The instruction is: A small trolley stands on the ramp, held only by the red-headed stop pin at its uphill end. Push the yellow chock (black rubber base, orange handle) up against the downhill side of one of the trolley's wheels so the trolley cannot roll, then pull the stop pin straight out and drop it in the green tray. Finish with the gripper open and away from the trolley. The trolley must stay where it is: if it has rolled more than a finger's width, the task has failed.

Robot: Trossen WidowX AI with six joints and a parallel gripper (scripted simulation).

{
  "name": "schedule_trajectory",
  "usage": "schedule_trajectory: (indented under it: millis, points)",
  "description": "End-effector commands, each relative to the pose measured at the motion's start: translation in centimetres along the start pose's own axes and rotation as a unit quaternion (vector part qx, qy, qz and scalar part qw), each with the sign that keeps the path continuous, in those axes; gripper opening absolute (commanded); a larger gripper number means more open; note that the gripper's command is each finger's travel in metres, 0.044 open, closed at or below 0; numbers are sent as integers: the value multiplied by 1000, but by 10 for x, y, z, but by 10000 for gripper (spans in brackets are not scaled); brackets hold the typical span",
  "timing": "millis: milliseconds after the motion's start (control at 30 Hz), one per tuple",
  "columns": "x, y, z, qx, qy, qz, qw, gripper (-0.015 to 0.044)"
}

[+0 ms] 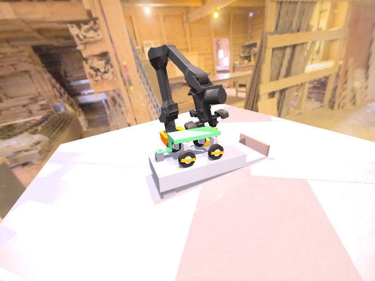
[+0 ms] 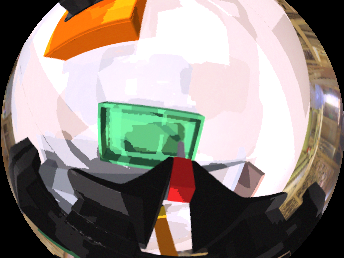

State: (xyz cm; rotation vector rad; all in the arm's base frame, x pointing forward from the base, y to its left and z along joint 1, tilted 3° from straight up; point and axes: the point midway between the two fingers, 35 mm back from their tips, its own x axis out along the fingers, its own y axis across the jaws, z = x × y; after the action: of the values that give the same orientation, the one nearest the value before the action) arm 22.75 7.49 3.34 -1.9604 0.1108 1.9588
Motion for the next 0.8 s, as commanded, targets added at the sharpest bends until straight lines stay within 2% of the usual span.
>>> schedule_trajectory:
  millis: [0, 133, 167, 767]
  points:
    - [3, 0, 1, 3, -4, -1, 1000, 79]
    - [3, 2, 1, 3, -4, -1, 1000, 184]
    - [2, 3, 0, 3, -4, -1, 1000, 190]
    - [5, 17, -1, 3, -4, 0, 1000, 190]
